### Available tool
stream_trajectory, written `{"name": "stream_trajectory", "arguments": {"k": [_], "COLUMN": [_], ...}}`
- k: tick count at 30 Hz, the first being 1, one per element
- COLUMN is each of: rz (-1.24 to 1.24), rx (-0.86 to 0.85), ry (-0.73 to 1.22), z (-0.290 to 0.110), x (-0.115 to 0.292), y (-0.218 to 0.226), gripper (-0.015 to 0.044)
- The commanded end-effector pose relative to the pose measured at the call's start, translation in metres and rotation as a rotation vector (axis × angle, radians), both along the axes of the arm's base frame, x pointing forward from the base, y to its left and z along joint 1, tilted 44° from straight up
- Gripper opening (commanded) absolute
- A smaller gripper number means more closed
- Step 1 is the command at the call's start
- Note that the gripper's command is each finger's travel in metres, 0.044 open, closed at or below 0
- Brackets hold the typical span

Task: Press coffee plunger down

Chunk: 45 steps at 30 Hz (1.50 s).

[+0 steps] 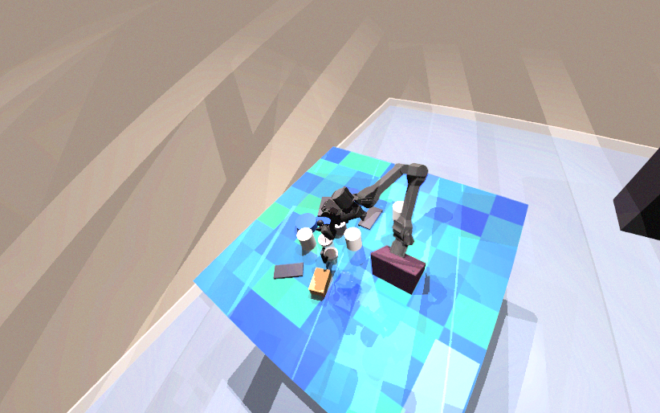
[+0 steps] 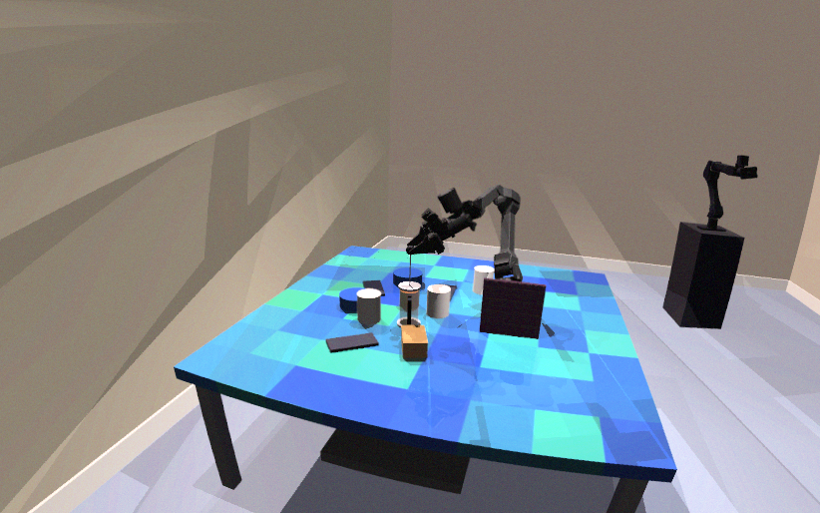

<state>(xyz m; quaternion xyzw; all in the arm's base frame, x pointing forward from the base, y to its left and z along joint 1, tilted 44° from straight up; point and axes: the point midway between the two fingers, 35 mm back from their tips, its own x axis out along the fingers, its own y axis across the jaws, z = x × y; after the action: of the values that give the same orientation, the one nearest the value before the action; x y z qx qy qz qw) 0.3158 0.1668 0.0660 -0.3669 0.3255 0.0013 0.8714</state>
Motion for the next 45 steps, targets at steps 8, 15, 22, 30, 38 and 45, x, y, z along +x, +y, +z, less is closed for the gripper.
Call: {"name": "stream_trajectory", "arguments": {"k": [8, 15, 22, 30, 38, 45], "rz": [0.006, 0.006, 0.006, 0.006, 0.005, 0.005], "rx": [0.0, 0.0, 0.0, 0.001, 0.001, 0.001], "ry": [0.005, 0.005, 0.006, 0.007, 0.007, 0.008], "z": [-0.002, -0.002, -0.006, -0.017, -0.028, -0.037], "x": [0.0, 0.0, 0.001, 0.002, 0.002, 0.003], "y": [0.0, 0.0, -0.003, -0.01, -0.018, -0.026], "gripper": [0.0118, 0.0118, 0.0118, 0.0118, 0.0118, 0.0118]}}
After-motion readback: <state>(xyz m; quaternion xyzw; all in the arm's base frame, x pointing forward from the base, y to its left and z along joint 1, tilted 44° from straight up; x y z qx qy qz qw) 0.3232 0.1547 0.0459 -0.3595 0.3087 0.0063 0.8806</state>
